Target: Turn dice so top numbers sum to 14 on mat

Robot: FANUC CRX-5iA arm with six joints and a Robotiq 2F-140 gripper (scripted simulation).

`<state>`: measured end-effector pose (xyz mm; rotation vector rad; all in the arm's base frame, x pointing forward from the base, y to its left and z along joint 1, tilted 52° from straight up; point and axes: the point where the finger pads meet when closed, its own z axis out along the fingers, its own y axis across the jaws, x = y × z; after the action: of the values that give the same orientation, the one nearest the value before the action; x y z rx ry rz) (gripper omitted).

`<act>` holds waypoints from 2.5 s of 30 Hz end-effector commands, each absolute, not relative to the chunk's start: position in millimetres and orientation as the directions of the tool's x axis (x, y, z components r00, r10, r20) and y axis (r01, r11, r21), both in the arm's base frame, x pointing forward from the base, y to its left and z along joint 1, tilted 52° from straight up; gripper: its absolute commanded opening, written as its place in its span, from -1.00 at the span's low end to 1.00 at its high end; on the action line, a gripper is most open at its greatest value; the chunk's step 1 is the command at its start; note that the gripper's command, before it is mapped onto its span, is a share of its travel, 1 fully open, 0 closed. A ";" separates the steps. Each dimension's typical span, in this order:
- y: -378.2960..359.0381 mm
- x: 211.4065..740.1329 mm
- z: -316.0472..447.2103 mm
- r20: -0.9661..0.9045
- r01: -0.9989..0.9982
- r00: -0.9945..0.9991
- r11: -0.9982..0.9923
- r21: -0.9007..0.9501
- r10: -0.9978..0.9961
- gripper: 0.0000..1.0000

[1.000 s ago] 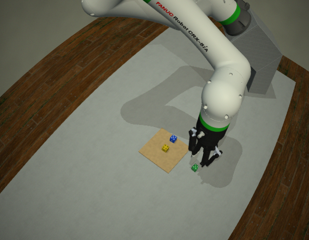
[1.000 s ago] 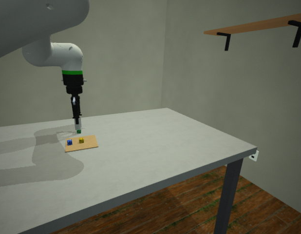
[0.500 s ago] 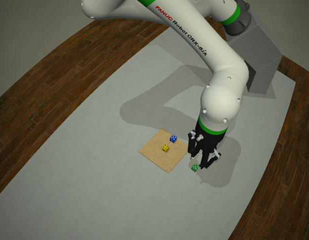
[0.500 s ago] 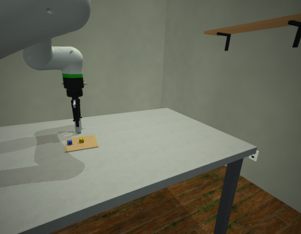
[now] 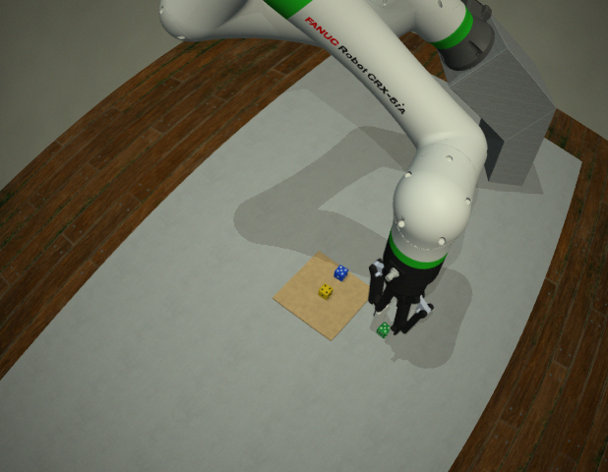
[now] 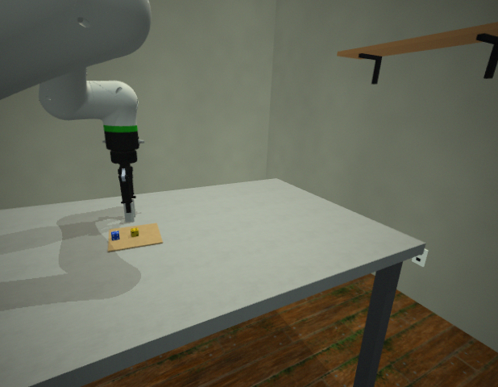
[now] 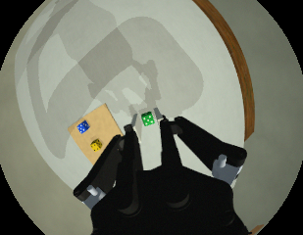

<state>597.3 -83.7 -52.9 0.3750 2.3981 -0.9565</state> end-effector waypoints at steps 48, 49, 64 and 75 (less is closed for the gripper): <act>-83.5 597.4 -52.9 -0.565 0.432 -0.823 0.712 -0.554 0.060 -0.81; -83.5 597.4 -52.9 -0.565 0.432 -0.823 0.712 -0.554 0.060 -0.81; -83.5 597.4 -52.9 -0.565 0.432 -0.823 0.712 -0.554 0.060 -0.81; -64.5 587.4 -36.3 -0.565 0.432 -0.823 0.712 -0.554 0.060 -0.81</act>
<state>592.3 -73.9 -44.6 0.3745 2.3978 -0.9556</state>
